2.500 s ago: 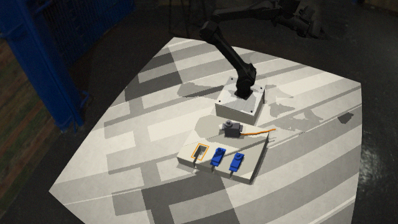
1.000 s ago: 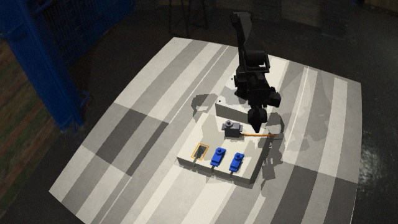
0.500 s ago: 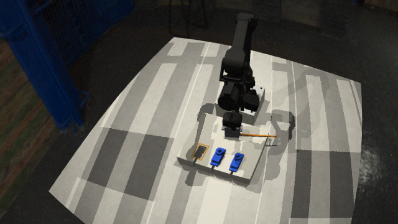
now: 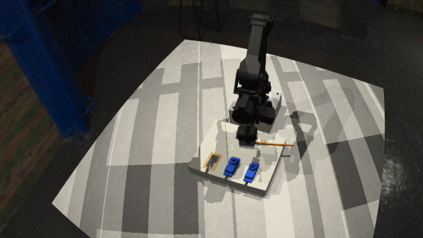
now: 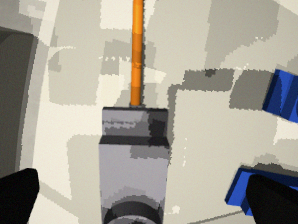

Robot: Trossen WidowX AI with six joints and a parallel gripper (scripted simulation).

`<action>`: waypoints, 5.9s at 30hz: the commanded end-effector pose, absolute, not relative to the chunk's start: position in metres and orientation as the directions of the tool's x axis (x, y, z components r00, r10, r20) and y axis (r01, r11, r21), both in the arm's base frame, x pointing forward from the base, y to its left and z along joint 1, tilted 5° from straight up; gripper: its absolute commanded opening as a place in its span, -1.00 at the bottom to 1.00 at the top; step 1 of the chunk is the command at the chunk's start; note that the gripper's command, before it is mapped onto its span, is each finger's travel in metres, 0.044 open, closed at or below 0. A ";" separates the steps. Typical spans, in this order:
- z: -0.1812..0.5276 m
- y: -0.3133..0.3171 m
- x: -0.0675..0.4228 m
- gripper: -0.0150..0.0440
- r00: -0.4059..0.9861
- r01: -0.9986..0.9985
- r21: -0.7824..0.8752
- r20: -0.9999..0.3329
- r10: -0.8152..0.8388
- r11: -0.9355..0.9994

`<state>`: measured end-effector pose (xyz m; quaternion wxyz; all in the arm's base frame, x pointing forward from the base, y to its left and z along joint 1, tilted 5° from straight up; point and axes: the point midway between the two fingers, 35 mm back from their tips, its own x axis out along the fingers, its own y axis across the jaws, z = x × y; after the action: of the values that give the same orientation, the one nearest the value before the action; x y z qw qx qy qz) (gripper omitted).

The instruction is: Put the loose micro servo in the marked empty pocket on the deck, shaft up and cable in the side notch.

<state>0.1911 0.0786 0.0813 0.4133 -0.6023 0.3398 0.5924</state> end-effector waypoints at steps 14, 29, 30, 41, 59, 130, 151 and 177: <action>0.064 0.079 0.188 0.47 0.052 -0.900 -0.081 -0.996 0.078 -0.429; 0.068 0.079 0.188 -0.40 0.052 -0.900 -0.081 -0.996 0.078 -0.429; 0.071 0.079 0.188 -0.49 0.052 -0.900 -0.081 -0.996 0.078 -0.429; 0.093 0.072 0.175 -0.49 0.051 -0.900 -0.080 -0.996 0.078 -0.429; 0.095 0.072 0.213 -0.49 0.054 -0.900 -0.082 -0.996 0.078 -0.429; 0.090 -0.016 0.236 -0.49 0.056 -0.666 0.014 -0.996 0.069 0.746; 0.090 -0.016 0.238 -0.49 0.056 -0.229 0.054 -0.996 0.069 0.972; 0.099 0.007 0.334 -0.49 0.065 -0.229 0.054 -0.995 0.071 0.972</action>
<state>0.3221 0.0043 0.0943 0.7227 -0.0604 0.6805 0.1048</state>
